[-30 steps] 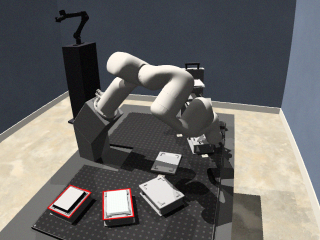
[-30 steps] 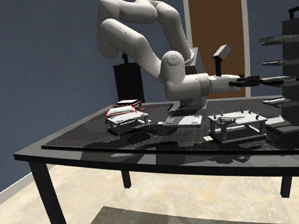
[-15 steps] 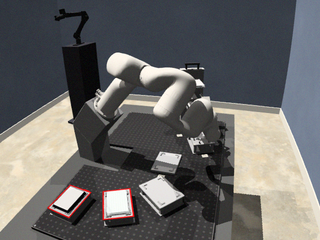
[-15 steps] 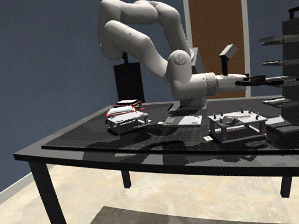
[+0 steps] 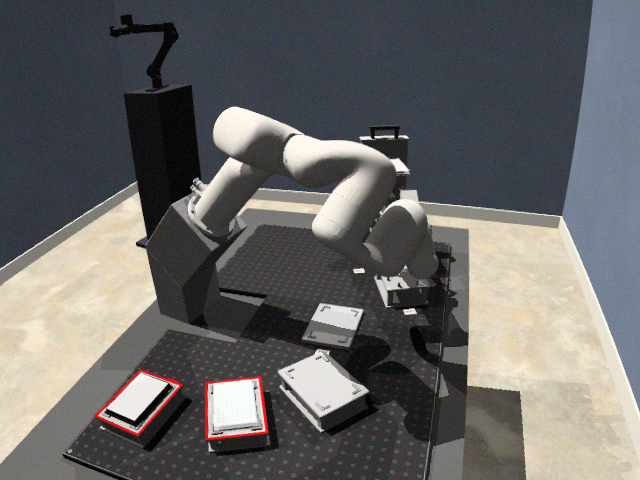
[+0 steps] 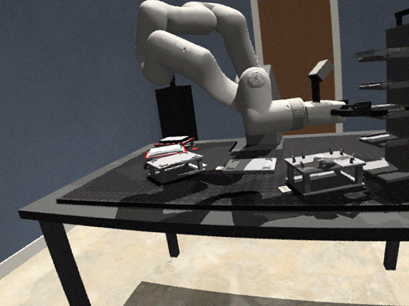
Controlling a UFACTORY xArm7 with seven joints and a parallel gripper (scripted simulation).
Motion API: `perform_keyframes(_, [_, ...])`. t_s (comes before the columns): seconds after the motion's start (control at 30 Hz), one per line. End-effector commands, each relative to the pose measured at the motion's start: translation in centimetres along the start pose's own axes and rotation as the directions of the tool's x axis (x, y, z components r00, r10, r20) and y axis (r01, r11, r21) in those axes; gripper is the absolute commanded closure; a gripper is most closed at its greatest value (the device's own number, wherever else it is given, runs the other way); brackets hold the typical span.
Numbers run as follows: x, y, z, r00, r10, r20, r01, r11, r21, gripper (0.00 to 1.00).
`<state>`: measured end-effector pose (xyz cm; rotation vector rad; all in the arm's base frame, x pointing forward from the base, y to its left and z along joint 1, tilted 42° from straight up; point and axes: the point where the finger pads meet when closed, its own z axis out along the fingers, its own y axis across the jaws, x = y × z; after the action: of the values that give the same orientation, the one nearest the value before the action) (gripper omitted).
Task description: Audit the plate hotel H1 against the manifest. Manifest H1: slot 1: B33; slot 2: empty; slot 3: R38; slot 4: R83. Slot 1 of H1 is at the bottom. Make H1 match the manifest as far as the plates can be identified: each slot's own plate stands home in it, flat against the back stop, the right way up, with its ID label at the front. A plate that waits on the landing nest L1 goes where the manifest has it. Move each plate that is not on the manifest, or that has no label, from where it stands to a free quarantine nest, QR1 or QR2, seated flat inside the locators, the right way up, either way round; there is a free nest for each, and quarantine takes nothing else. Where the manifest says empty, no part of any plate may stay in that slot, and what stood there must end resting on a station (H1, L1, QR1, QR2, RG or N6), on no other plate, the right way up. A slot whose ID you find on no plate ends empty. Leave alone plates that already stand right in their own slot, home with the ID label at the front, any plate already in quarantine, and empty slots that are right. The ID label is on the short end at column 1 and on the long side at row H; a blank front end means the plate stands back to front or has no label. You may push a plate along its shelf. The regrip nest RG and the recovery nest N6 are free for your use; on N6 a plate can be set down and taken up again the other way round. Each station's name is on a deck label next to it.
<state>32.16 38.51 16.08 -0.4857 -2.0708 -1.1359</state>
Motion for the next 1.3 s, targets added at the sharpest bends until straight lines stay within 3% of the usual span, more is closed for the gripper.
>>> perform_keyframes(0.0, [0.1, 0.0, 0.5, 1.000, -0.003, -0.002, 0.003, 1.000, 0.002, 0.00])
perform_keyframes(1.27, [0.1, 0.0, 2.3, 1.000, -0.003, -0.002, 0.003, 1.000, 0.002, 0.00])
